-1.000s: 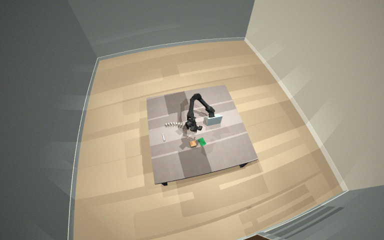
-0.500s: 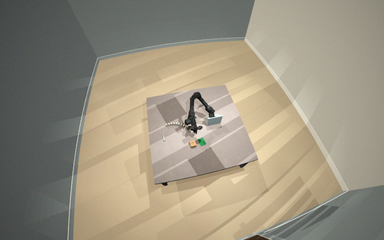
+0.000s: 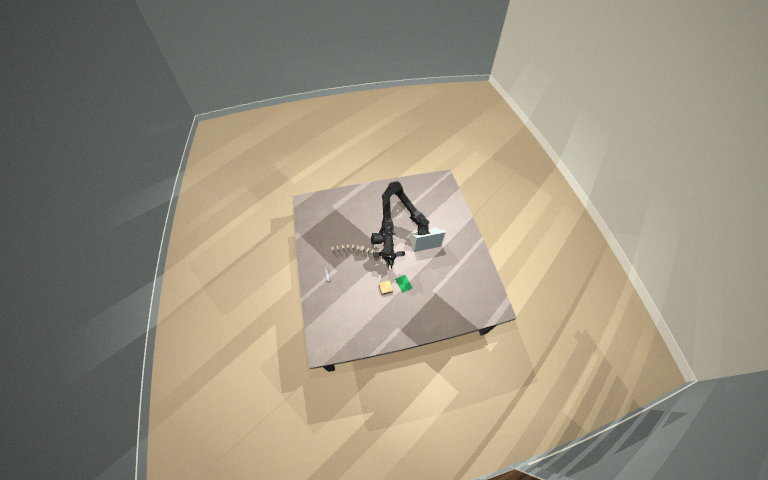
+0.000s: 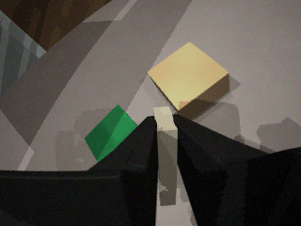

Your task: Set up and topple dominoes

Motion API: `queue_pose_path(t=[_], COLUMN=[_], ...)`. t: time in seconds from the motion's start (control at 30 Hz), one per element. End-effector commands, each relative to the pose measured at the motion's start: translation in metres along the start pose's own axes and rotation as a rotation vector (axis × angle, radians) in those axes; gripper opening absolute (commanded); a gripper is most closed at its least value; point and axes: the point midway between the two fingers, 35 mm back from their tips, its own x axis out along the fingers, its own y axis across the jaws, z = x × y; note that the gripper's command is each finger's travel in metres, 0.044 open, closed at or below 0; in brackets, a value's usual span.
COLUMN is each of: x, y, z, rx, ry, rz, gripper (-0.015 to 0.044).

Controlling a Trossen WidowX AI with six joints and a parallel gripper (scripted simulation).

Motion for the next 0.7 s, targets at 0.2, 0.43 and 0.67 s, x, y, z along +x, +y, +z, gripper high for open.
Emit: queue_pose_path(t=[0.2, 0.43, 0.67], x=[-0.013, -0.027, -0.045], y=[0.0, -0.001, -0.001], z=[0.002, 0.0, -0.003], rx=[-0.071, -0.139, -0.218], ry=[-0.201, -0.337, -0.462], rz=[-0.041, -0.097, -0.174], gripper=[0.0023, 0.0023, 0.0023])
